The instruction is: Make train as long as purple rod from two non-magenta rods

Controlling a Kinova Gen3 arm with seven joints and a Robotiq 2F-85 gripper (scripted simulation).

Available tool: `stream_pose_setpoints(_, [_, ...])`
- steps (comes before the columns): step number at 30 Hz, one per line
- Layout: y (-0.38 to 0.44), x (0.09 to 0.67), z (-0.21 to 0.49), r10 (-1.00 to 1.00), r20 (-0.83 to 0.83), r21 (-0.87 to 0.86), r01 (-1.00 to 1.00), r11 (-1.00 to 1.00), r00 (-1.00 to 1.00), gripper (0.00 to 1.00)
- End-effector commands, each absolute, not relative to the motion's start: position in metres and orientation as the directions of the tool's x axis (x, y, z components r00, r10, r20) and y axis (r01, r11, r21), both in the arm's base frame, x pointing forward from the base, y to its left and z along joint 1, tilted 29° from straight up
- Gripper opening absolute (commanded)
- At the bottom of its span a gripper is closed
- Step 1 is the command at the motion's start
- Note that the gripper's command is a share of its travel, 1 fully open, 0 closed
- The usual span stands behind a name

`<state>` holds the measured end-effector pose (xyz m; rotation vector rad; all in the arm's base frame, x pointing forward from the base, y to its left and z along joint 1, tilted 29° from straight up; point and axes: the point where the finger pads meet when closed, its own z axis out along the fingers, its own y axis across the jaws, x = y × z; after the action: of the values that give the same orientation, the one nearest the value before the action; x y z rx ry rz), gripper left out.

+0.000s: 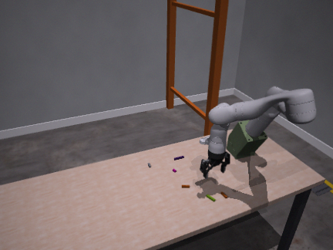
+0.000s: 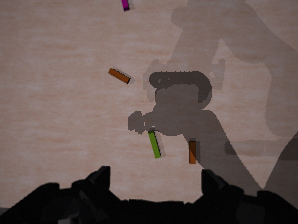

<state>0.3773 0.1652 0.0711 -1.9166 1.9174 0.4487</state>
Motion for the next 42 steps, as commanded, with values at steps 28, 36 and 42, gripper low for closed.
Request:
stream_pose_setpoints(28, [0.1667, 0.3805, 0.0742, -0.875, -0.483, -0.045, -0.997, 0.056, -0.028, 1.0])
stream_pose_setpoints(36, [0.1671, 0.3808, 0.0745, -0.875, -0.482, -0.044, -0.997, 0.061, -0.033, 1.0])
stream_pose_setpoints(42, [0.1672, 0.3809, 0.0746, -0.875, -0.482, -0.044, -0.997, 0.062, -0.033, 1.0])
